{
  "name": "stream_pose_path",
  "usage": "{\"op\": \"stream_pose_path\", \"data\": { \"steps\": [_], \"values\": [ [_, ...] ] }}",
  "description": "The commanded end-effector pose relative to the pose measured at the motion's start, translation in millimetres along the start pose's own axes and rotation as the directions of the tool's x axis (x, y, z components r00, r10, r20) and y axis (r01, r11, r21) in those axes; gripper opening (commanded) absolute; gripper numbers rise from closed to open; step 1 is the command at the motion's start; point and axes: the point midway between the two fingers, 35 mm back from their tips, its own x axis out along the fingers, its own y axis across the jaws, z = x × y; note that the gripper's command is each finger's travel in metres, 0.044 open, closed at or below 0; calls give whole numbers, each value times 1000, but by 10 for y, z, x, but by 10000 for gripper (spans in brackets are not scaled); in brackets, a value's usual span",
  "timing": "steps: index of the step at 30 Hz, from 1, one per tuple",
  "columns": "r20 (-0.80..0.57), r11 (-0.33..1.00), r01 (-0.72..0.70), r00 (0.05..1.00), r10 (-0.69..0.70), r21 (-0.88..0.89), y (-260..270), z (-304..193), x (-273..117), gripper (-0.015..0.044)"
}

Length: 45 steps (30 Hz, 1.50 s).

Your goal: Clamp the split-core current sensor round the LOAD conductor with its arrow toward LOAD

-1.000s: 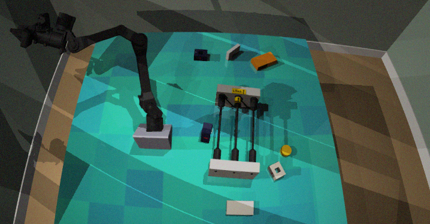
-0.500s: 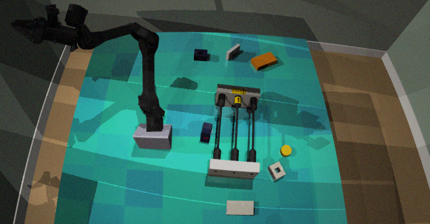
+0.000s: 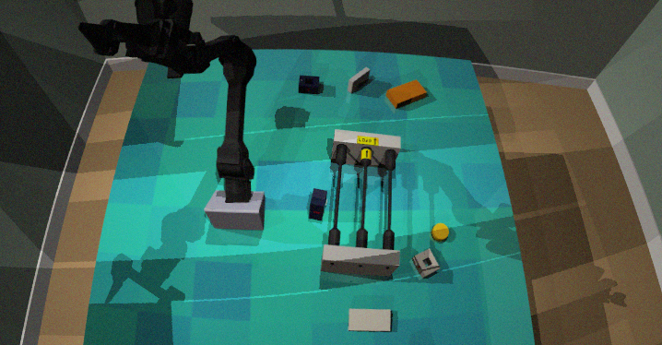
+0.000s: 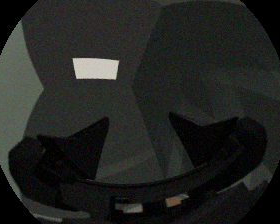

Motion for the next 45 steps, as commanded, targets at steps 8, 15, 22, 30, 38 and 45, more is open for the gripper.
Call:
{"op": "stream_pose_path", "data": {
  "steps": [8,15,22,30,38,45],
  "values": [
    [26,889,-441,897,441,121,1698,207,-853,440],
    [66,698,-694,716,695,177,2520,370,-1775,440],
    [115,426,-878,456,882,216,3000,522,-2888,440],
    [178,47,-973,88,980,224,3084,642,-4254,440],
    [235,-354,-917,-309,922,185,2666,659,-5546,440],
    [247,-469,-867,-424,871,166,2452,636,-5889,440]
  ]
}}
